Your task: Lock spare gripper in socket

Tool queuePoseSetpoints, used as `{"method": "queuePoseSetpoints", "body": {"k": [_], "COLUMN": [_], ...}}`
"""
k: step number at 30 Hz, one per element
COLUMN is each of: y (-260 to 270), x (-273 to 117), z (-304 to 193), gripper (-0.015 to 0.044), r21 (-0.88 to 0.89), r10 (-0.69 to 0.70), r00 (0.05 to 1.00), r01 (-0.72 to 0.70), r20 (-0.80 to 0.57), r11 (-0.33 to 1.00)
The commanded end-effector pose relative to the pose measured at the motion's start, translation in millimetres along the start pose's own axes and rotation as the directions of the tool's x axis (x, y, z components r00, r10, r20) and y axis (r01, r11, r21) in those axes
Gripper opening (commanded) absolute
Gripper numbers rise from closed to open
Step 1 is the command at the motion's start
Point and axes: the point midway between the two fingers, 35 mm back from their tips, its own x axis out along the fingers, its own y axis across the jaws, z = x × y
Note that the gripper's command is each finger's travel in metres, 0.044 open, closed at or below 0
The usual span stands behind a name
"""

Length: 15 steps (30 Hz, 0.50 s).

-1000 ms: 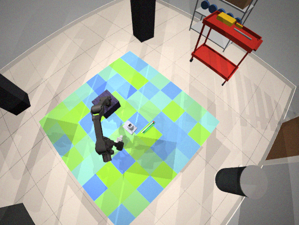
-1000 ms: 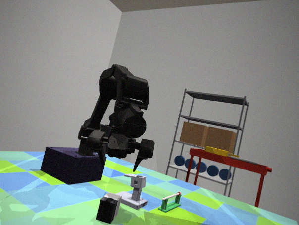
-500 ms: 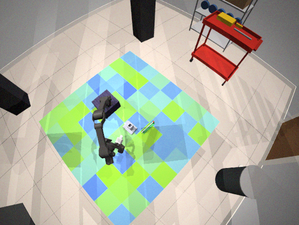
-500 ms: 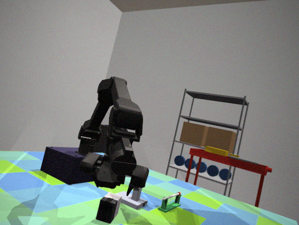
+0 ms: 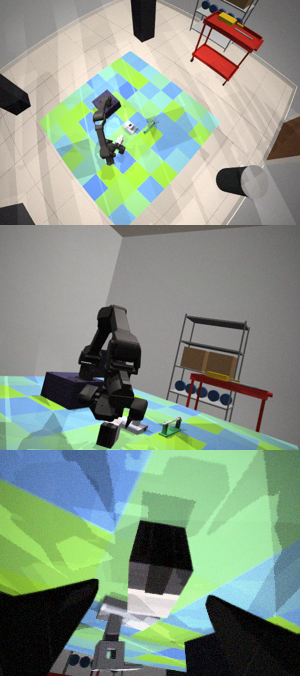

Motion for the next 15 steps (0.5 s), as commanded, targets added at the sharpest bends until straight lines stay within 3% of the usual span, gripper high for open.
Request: {"method": "queuePoseSetpoints", "body": {"k": [1,15], "y": [0,-1], "x": [7,27], "z": [4,15], "gripper": [0.0440,0.0440], "r21": [0.006,0.006], "r10": [0.003,0.003], "r00": [1.000,1.000], "r01": [-0.003,-0.003], "r20": [-0.004,-0.004], "r11": [1.000,1.000]}}
